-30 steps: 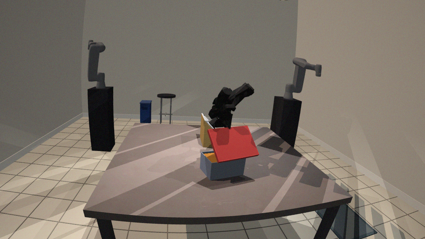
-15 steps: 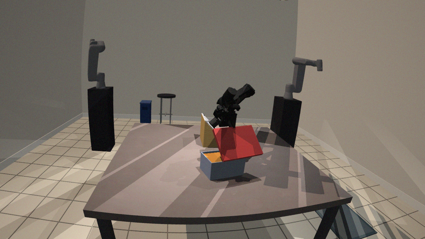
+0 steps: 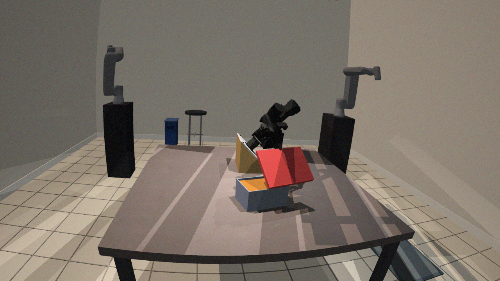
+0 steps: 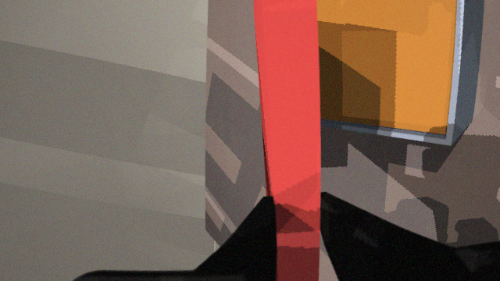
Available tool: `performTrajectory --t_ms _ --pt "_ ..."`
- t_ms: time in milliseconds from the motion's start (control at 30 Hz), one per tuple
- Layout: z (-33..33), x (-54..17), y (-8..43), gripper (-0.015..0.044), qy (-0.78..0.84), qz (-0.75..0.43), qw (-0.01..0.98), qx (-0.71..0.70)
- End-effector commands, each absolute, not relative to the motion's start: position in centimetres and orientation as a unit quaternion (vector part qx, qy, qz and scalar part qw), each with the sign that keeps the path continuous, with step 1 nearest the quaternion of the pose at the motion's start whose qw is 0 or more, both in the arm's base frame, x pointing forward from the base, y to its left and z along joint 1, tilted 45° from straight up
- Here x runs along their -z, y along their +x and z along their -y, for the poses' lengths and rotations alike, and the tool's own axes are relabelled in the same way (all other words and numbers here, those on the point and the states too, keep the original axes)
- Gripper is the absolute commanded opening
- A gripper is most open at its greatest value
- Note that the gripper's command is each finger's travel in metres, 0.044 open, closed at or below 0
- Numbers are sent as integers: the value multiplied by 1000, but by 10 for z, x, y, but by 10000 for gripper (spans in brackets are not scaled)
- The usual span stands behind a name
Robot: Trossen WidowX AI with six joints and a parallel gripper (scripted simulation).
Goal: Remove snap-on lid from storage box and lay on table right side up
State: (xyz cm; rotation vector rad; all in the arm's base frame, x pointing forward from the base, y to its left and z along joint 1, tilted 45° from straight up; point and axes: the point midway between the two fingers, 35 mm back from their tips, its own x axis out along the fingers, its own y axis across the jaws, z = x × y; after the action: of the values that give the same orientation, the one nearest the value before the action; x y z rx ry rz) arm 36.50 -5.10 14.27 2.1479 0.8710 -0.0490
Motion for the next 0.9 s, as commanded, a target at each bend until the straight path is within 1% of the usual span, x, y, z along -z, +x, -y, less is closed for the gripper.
performTrajectory --t_ms 0,867 --pt "47 -149 362 0 849 -340 403 20" --pt "12 -183 343 0 850 -340 402 20"
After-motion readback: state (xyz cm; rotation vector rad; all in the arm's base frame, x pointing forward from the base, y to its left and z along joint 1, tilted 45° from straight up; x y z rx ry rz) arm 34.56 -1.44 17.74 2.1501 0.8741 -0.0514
